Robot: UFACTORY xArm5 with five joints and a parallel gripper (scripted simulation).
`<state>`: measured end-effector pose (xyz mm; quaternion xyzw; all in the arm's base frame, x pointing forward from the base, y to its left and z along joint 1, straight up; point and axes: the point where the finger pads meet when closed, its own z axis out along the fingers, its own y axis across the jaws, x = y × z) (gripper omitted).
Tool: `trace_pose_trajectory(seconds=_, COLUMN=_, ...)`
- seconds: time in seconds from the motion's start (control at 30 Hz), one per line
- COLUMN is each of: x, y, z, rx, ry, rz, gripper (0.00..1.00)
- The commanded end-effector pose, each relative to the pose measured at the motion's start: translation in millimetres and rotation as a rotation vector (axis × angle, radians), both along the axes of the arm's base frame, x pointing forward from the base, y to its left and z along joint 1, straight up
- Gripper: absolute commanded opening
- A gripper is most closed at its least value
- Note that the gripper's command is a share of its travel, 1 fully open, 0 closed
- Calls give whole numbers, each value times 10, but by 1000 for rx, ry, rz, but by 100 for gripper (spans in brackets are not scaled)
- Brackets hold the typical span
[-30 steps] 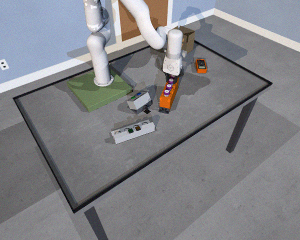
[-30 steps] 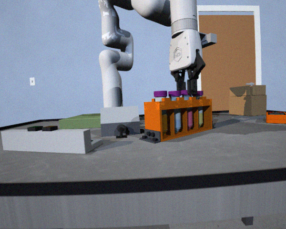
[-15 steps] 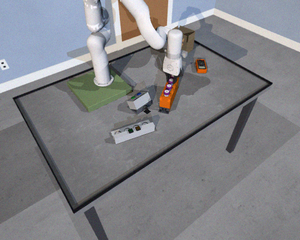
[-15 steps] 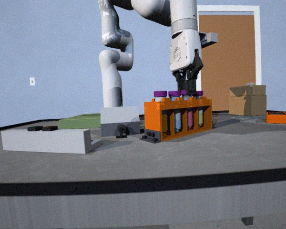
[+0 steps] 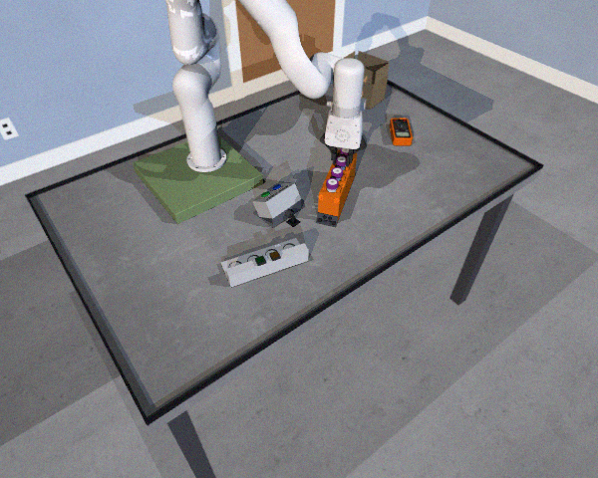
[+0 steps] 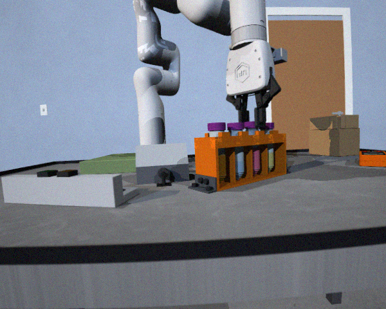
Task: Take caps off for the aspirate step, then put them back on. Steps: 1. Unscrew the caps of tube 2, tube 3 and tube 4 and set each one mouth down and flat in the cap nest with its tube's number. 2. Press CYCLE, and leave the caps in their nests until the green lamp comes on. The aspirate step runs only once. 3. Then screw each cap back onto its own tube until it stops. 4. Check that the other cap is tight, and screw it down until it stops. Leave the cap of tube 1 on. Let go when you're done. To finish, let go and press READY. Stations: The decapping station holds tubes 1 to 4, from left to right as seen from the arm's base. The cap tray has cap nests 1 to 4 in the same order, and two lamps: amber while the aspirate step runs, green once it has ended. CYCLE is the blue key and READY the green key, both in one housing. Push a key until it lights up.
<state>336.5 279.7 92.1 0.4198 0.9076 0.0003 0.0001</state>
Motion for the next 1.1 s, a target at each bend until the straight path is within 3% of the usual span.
trace_pose_trajectory(seconds=0.0, x=8, y=7, z=11, rx=3, ry=-2, rz=194, gripper=0)
trace_pose_trajectory(seconds=0.2, x=8, y=7, z=11, rx=3, ry=-2, rz=194, gripper=0)
trace_pose_trajectory(seconds=0.23, x=8, y=7, z=11, rx=3, ry=-2, rz=194, gripper=46)
trace_pose_trajectory(seconds=0.63, x=8, y=7, z=11, rx=3, ry=-2, rz=194, gripper=46)
trace_pose_trajectory(seconds=0.73, x=8, y=7, z=26, rx=3, ry=-1, rz=-56, gripper=46)
trace_pose_trajectory(seconds=1.07, x=7, y=8, z=76, rx=3, ry=-1, rz=-68, gripper=46)
